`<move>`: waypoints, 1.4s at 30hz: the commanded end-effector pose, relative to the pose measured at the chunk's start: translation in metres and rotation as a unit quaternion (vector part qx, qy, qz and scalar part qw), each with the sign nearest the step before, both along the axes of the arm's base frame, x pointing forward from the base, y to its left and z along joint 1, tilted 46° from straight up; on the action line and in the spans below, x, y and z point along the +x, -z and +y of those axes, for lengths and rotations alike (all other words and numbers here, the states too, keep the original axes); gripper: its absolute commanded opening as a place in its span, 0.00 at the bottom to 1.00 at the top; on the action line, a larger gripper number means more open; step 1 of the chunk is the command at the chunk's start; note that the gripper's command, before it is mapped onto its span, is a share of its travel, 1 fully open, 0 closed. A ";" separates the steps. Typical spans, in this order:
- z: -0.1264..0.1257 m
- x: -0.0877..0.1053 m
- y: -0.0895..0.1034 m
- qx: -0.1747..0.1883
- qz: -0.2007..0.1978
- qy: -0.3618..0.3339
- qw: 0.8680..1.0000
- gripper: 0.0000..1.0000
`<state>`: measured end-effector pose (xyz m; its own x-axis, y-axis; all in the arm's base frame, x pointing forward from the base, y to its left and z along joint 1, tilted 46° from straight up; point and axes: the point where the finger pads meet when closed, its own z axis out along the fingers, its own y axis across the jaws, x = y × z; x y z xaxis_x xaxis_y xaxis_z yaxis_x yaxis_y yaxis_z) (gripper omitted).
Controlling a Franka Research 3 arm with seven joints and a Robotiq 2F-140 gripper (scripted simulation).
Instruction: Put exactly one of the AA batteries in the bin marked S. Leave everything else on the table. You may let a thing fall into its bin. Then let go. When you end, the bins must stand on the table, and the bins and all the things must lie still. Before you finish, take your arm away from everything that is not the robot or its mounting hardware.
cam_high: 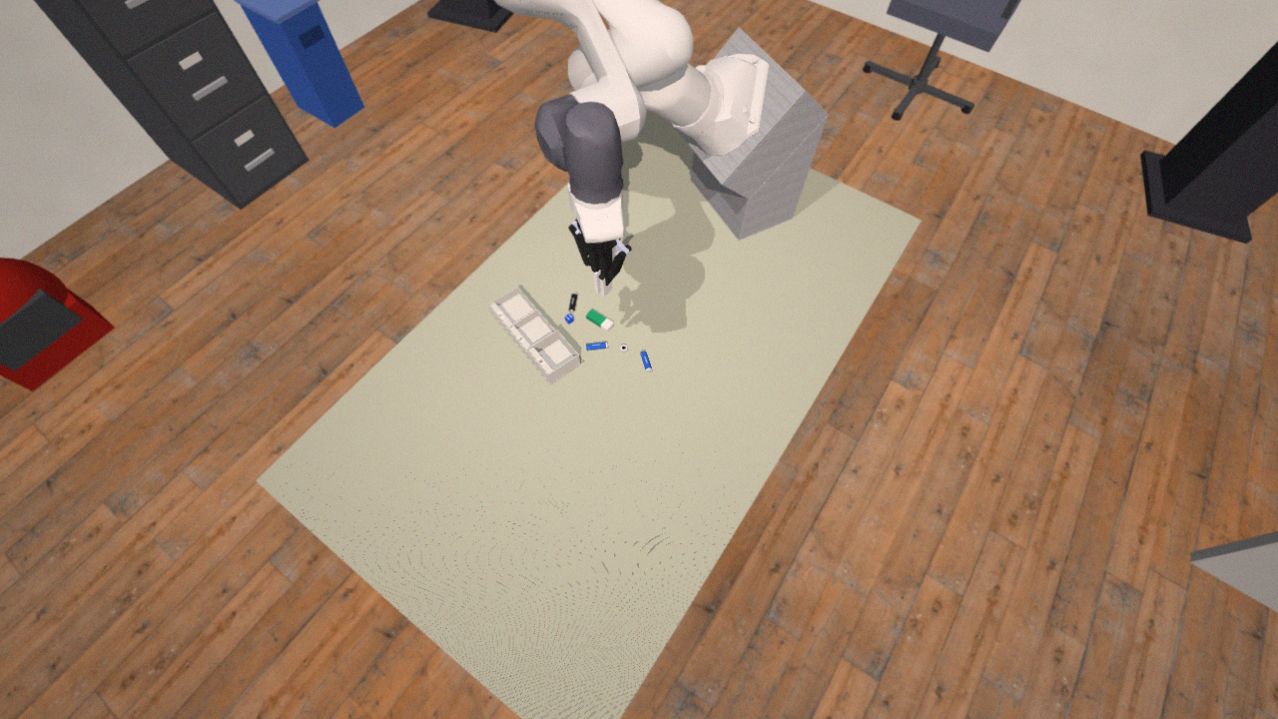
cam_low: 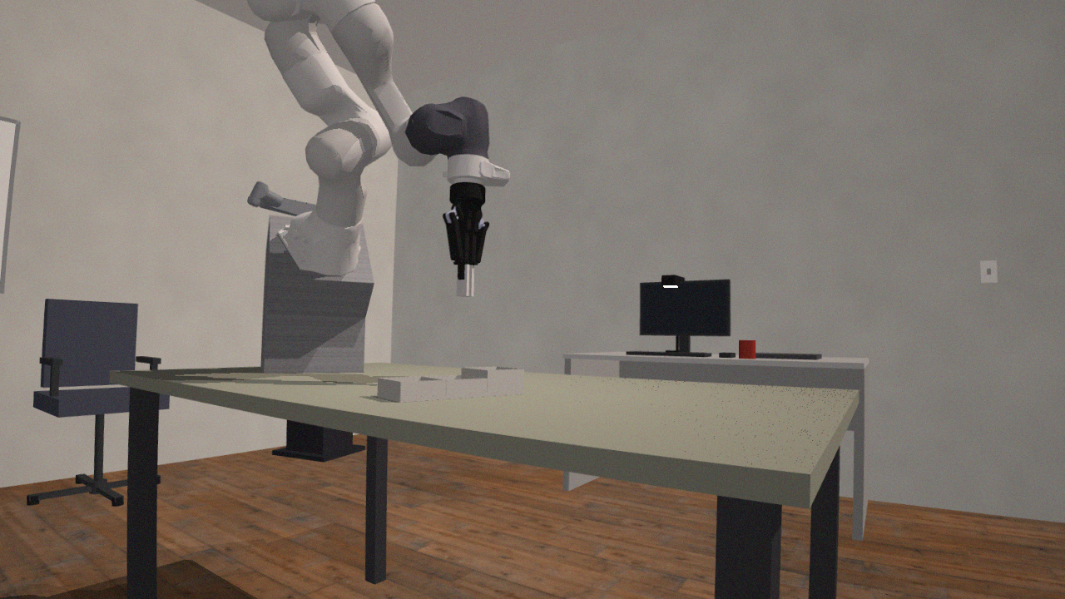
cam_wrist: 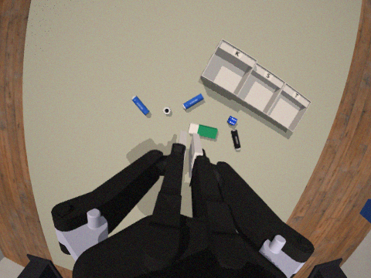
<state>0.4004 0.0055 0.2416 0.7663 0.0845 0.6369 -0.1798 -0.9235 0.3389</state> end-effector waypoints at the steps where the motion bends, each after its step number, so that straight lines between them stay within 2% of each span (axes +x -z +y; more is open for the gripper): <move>1: -0.002 -0.001 0.000 0.002 -0.004 0.006 1.000 0.05; 15: -0.002 -0.001 0.000 0.002 -0.004 0.006 1.000 0.05; 19: -0.033 0.010 -0.006 0.062 -0.040 0.073 0.995 0.05; 28: -0.103 0.034 -0.019 0.138 -0.085 0.163 0.973 0.05; 30: -0.103 0.034 -0.019 0.138 -0.085 0.163 0.973 0.05; 31: -0.111 0.037 -0.021 0.148 -0.092 0.169 0.970 0.05; 42: -0.196 0.067 -0.037 0.148 -0.092 0.169 0.970 0.05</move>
